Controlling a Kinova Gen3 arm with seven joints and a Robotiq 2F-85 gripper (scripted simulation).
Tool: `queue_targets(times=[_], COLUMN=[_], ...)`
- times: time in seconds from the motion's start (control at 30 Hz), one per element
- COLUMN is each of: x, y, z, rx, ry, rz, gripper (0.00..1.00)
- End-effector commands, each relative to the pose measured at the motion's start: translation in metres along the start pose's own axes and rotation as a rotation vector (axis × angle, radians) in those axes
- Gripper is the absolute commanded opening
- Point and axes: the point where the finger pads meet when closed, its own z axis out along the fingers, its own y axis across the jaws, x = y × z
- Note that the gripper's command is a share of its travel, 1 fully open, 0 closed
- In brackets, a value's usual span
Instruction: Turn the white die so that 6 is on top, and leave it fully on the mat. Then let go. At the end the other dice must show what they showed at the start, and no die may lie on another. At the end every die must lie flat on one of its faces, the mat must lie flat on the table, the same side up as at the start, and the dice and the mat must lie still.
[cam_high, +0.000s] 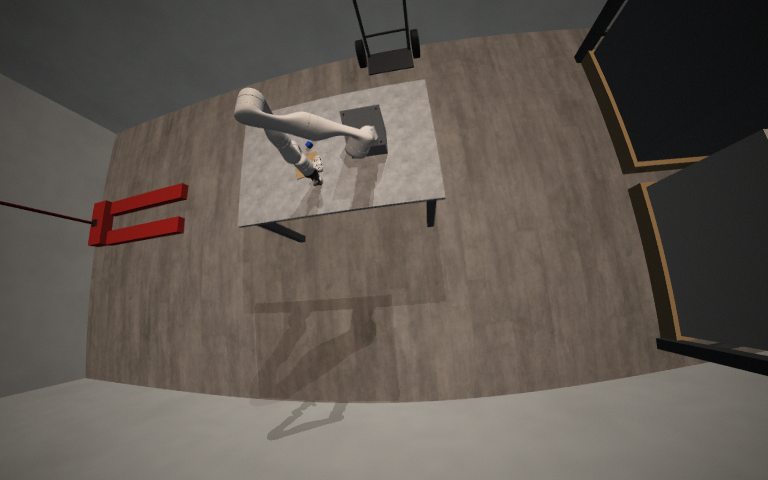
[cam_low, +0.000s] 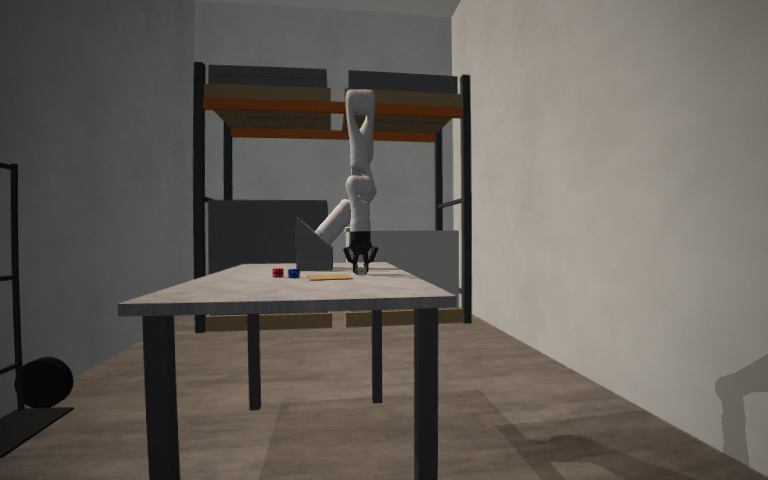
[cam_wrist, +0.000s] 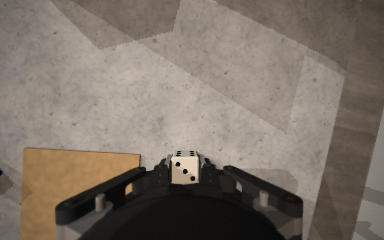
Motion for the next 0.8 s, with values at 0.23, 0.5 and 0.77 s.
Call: queue_targets(times=[0.23, 0.5, 0.77], x=[0.0, 0.0, 0.0], y=[0.0, 0.0, 0.0], z=[0.0, -0.003, -0.026], rx=[0.0, 0.0, 0.0], ry=[-0.001, -0.001, -0.001], rz=[0.0, 0.0, 0.0], gripper=[0.26, 0.26, 0.26])
